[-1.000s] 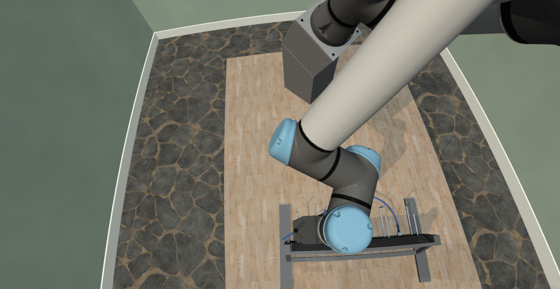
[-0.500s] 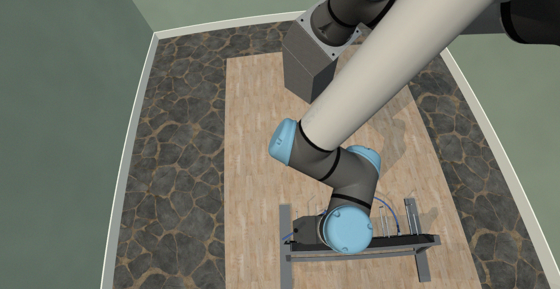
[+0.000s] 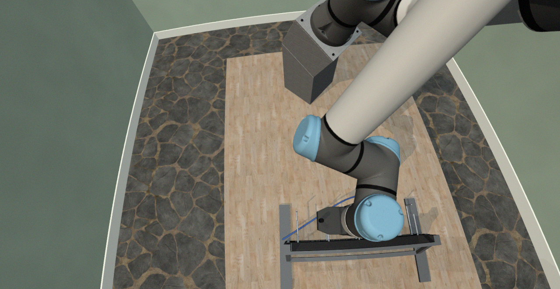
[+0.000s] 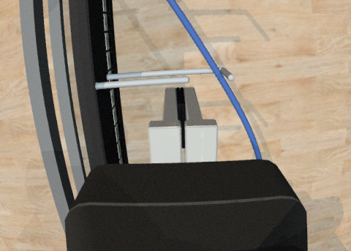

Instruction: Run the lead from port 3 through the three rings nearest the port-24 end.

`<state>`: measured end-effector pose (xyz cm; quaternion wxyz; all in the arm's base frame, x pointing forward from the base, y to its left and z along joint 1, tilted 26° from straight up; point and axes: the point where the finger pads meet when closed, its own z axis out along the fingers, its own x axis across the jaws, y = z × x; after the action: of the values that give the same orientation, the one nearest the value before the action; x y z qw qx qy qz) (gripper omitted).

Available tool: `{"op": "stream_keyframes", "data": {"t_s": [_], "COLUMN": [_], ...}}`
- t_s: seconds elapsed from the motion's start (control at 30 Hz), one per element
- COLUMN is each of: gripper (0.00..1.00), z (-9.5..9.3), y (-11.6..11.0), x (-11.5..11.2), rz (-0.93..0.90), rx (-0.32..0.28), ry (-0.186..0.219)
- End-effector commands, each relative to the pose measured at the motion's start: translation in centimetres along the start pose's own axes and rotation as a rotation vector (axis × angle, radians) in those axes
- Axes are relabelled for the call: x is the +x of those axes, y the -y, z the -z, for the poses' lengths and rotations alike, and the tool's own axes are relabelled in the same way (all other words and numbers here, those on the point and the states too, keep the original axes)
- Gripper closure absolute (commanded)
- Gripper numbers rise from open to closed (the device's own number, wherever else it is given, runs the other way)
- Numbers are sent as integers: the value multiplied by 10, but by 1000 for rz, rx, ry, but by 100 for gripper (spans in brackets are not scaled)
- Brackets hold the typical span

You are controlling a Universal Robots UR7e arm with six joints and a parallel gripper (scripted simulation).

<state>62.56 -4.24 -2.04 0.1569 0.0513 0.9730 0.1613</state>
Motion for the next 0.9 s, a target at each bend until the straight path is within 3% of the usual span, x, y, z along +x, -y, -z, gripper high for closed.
{"op": "stream_keyframes", "data": {"t_s": [0.0,0.2,0.27,0.33,0.47,0.63,0.67,0.87], "gripper": [100,100,100,100,100,100,33,33], "z": [0,1,1,2,4,5,5,5], "y": [-55,-97,-97,-124,-146,-157,-157,-157], "x": [24,48,48,66,83,92,92,92], "rz": [-38,-67,-67,-87,-104,-113,-113,-113], "rx": [3,2,2,1,-2,-3,-3,-3], "ry": [2,3,3,5,7,8,8,8]}}
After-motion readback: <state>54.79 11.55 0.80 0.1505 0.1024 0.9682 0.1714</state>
